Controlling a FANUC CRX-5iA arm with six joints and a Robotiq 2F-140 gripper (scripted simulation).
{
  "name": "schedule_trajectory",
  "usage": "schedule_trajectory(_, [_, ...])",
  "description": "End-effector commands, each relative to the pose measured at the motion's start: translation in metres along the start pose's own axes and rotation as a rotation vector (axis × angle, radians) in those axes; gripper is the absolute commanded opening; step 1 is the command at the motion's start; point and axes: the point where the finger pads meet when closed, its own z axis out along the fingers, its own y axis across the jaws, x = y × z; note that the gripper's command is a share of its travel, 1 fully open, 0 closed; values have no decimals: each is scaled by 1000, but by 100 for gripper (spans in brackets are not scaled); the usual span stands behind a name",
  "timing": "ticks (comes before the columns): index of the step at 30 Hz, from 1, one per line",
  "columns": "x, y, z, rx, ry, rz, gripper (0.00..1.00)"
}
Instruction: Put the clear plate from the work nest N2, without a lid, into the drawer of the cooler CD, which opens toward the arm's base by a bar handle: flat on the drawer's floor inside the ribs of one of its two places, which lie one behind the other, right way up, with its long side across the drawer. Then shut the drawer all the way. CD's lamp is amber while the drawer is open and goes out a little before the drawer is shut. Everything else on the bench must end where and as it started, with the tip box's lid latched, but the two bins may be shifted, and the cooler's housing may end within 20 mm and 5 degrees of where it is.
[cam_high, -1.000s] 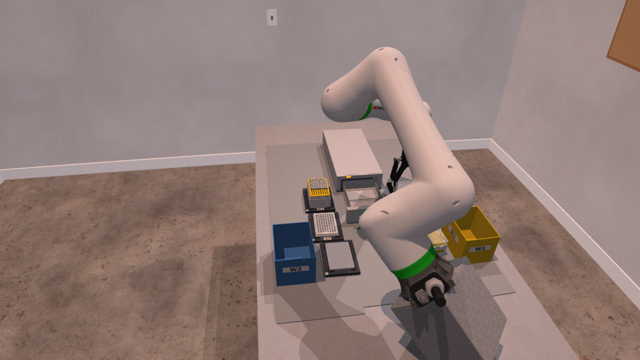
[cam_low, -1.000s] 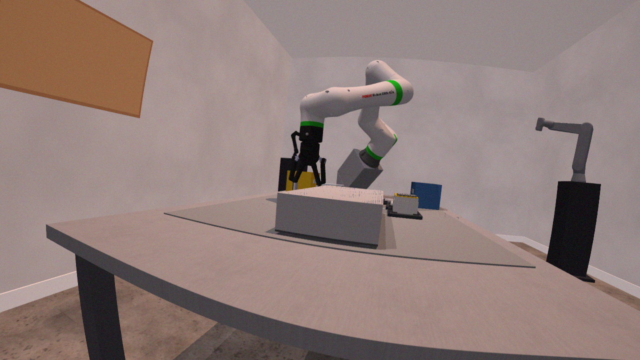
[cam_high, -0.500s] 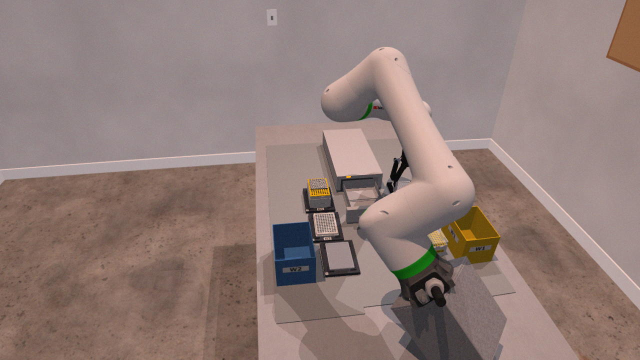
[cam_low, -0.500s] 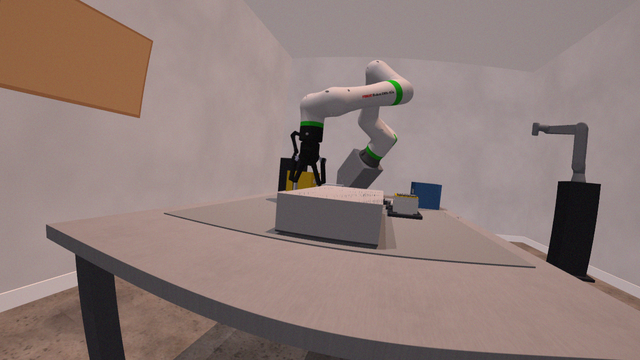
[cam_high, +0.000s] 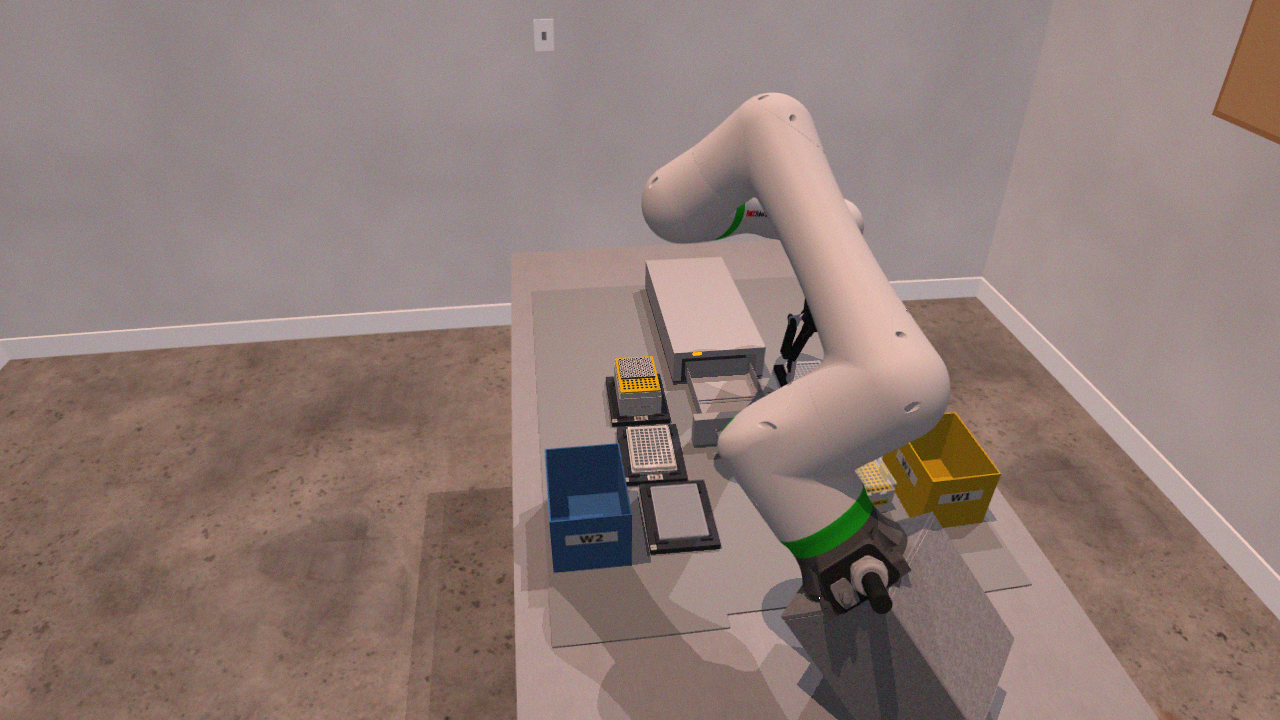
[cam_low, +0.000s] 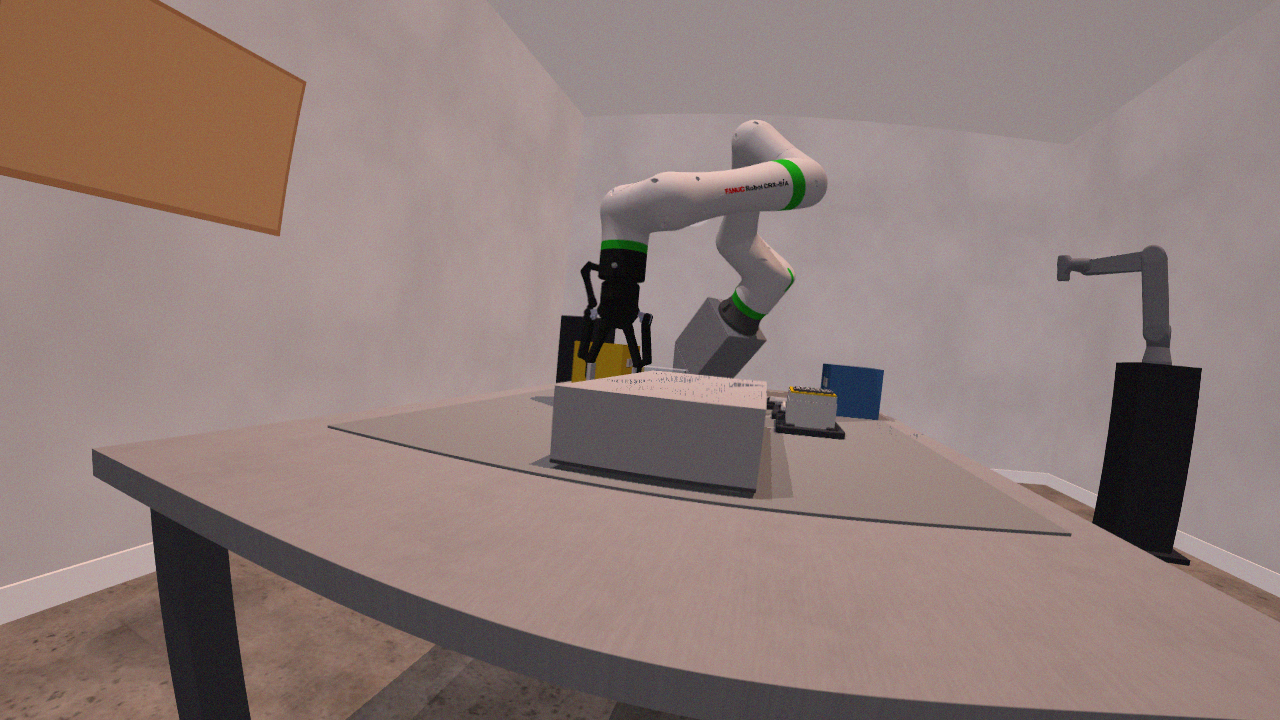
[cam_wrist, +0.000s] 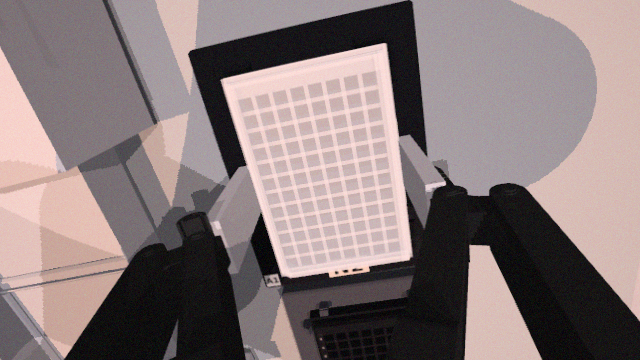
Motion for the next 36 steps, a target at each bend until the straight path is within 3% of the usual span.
schedule_trajectory(1, [0,0,0,0,0,0,0])
schedule_trajectory(18, [0,0,-8,0,0,0,0])
schedule_trajectory(36, [0,0,-30,0,0,0,0])
